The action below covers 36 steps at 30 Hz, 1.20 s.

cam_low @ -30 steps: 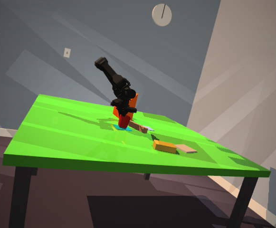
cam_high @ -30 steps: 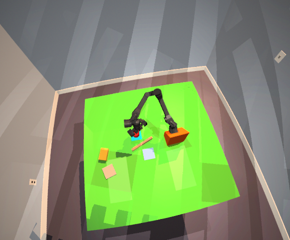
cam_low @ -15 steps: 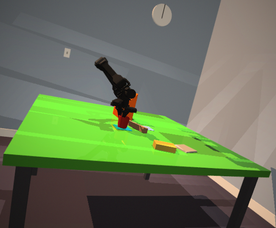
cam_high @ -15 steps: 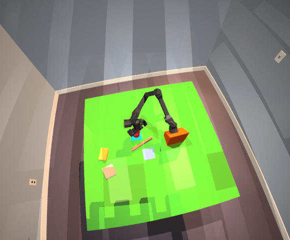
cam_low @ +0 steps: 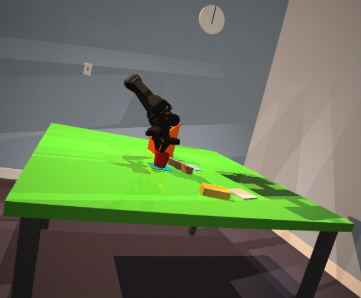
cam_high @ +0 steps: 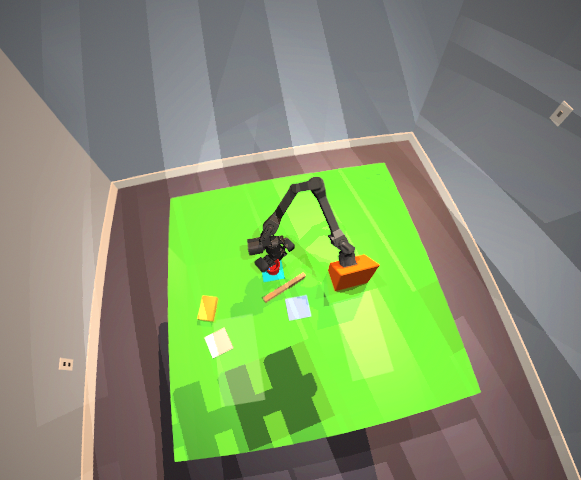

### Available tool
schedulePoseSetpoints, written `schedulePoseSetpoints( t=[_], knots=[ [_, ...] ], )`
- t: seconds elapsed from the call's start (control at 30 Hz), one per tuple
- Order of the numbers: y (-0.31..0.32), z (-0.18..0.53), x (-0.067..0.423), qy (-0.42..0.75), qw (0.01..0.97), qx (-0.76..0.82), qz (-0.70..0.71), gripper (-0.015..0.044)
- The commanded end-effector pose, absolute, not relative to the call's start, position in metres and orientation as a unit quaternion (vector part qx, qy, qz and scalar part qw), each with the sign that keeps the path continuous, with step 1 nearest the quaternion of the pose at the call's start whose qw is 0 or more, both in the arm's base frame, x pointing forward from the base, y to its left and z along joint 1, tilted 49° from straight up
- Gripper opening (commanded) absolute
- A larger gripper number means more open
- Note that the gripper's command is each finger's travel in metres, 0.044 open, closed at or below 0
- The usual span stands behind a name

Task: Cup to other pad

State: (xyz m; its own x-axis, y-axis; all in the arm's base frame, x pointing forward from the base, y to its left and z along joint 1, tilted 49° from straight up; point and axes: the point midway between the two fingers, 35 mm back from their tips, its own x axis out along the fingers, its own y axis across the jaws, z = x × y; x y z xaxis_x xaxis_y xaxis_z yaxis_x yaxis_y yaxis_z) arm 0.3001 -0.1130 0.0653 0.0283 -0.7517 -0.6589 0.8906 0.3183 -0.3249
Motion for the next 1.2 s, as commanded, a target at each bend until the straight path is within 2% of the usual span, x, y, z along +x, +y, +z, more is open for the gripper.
schedulePoseSetpoints(
  t=[0.0, 0.8, 1.17],
  knots=[
    [-0.109, 0.069, 0.300, 0.390, 0.711, 0.090, -0.578, 0.0128],
    [-0.084, 0.088, 0.300, 0.390, 0.710, 0.088, -0.579, 0.0128],
    [-0.084, 0.088, 0.301, 0.392, 0.711, 0.088, -0.578, 0.0416]
  ],
)
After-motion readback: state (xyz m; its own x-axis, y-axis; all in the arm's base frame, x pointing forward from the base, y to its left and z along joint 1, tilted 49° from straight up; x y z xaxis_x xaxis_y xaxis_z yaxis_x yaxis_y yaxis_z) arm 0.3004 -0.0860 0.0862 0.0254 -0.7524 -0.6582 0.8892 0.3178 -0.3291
